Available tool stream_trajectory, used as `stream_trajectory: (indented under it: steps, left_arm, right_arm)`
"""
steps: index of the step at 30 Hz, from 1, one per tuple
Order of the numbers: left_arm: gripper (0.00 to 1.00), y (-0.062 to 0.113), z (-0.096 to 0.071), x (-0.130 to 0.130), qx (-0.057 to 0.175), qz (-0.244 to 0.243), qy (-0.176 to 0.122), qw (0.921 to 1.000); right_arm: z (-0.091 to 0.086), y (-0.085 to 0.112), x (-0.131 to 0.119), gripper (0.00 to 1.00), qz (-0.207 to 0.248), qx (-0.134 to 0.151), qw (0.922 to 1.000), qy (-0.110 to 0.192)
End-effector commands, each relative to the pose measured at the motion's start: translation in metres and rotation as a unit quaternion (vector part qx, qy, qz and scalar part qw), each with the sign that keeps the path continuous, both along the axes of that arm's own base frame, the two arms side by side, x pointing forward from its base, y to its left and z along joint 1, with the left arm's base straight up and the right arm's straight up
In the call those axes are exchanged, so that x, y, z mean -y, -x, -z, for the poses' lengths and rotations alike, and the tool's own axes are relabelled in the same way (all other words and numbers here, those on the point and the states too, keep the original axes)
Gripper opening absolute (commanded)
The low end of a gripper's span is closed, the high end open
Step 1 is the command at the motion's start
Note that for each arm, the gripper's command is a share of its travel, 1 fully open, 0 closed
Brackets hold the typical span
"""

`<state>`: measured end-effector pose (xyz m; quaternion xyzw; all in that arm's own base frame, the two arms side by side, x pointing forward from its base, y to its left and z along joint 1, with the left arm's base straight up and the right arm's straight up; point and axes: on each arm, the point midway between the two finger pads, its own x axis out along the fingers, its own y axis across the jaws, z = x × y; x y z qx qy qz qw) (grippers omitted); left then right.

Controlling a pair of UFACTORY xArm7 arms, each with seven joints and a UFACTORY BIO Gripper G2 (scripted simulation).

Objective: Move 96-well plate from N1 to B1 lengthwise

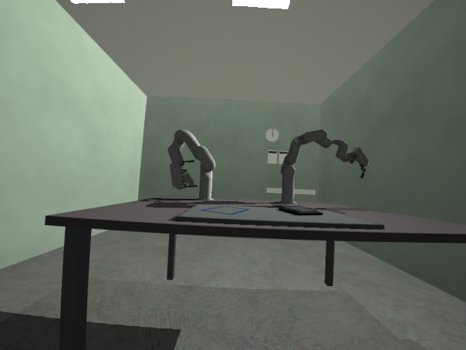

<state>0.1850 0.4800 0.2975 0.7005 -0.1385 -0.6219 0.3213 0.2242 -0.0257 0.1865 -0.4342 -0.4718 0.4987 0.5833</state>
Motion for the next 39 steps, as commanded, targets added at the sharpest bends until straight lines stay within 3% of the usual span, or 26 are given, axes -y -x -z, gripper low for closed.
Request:
stream_trajectory:
  steps: [1, 9, 18, 23, 30, 32, 39]
  left_arm:
    - [1.00, 0.002, -0.004, 0.002, -0.001, 0.005, -0.010, 0.9999]
    - [1.00, 0.016, -0.013, 0.016, -0.012, 0.038, -0.056, 0.9976]
    - [1.00, 0.036, -0.025, 0.040, -0.024, 0.087, -0.121, 0.9885]
    - [1.00, 0.051, -0.034, 0.062, -0.028, 0.129, -0.174, 0.9759]
    - [1.00, 0.068, -0.044, 0.094, -0.027, 0.186, -0.243, 0.9517]
    - [1.00, 0.068, -0.044, 0.094, -0.027, 0.186, -0.243, 0.9517]
    - [1.00, 0.079, -0.050, 0.122, -0.019, 0.230, -0.294, 0.9275]
  right_arm:
    - [0.000, 0.000, 0.000, 1.00, 0.000, 0.001, 1.0000, 0.000]
    - [0.000, 0.000, 0.000, 1.00, 0.000, 0.001, 1.0000, 0.000]
    - [0.000, 0.000, 0.000, 1.00, 0.000, 0.001, 1.0000, 0.000]
    - [0.000, 0.000, 0.000, 1.00, 0.000, 0.001, 1.0000, 0.000]
    - [0.000, 0.000, 0.000, 1.00, 0.000, 0.001, 1.0000, 0.000]
    - [0.000, 0.000, 0.000, 1.00, 0.000, 0.001, 1.0000, 0.000]
    - [0.000, 0.000, 0.000, 1.00, 0.000, 0.001, 1.0000, 0.000]
